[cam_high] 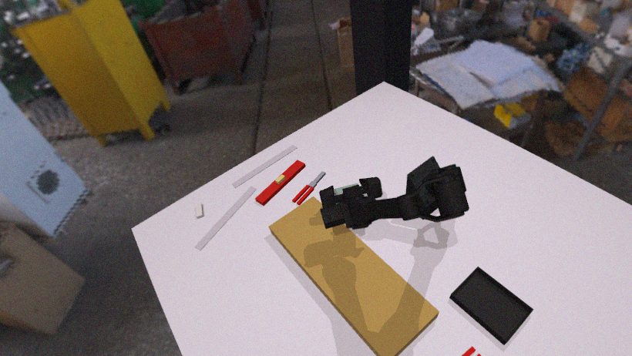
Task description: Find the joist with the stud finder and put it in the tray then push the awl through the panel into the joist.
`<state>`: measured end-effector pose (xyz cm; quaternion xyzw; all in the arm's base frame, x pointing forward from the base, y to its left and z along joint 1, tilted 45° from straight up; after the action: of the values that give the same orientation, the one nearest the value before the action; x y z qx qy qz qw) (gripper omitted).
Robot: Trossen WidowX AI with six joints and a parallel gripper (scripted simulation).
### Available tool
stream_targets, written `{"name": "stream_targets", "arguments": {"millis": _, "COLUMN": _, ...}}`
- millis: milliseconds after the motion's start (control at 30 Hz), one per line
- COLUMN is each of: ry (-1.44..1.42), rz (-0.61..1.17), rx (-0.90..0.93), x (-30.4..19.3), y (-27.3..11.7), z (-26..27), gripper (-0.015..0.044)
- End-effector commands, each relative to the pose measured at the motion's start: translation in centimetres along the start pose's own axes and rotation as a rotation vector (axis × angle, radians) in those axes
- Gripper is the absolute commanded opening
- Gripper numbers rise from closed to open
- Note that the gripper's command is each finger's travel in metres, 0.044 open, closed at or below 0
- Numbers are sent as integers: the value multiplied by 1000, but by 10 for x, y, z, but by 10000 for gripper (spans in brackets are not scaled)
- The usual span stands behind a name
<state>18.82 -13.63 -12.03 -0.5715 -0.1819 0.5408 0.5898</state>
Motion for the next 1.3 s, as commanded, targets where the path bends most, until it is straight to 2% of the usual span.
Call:
{"name": "stream_targets", "arguments": {"millis": 0, "ry": 6, "rz": -5, "rx": -7, "x": 0, "y": -10, "z": -1, "gripper": 440}}
{"name": "stream_targets", "arguments": {"millis": 200, "ry": 6, "rz": -5, "rx": -7, "x": -7, "y": -17, "z": -2, "gripper": 440}}
{"name": "stream_targets", "arguments": {"millis": 400, "ry": 2, "rz": 3, "rx": -3, "x": -66, "y": -38, "z": -5, "gripper": 440}}
{"name": "stream_targets", "arguments": {"millis": 633, "ry": 32, "rz": -16, "rx": -4, "x": -60, "y": -34, "z": -6, "gripper": 440}}
{"name": "stream_targets", "arguments": {"millis": 700, "ry": 180, "rz": -130, "rx": 28, "x": -56, "y": -25, "z": -5, "gripper": 440}}
{"name": "stream_targets", "arguments": {"millis": 833, "ry": 661, "rz": -474, "rx": 194, "x": -46, "y": -4, "z": -1, "gripper": 440}}
{"name": "stream_targets", "arguments": {"millis": 1067, "ry": 1454, "rz": -1019, "rx": 693, "x": -48, "y": 13, "z": 1, "gripper": 440}}
{"name": "stream_targets", "arguments": {"millis": 1133, "ry": 1521, "rz": -1068, "rx": 753, "x": -50, "y": 13, "z": 1, "gripper": 440}}
{"name": "stream_targets", "arguments": {"millis": 1267, "ry": 1521, "rz": -1068, "rx": 753, "x": -50, "y": 13, "z": 1, "gripper": 440}}
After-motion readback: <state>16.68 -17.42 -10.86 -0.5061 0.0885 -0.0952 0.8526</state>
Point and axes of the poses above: the point midway between the two fingers, 35 mm back from their tips, its own y axis out along the fingers, its own z axis across the jaws, x = y × z, the point moved 2 cm from there along -y, back along the fingers, and after that the axes turned 4 degrees about y, right-handed, at the moved point
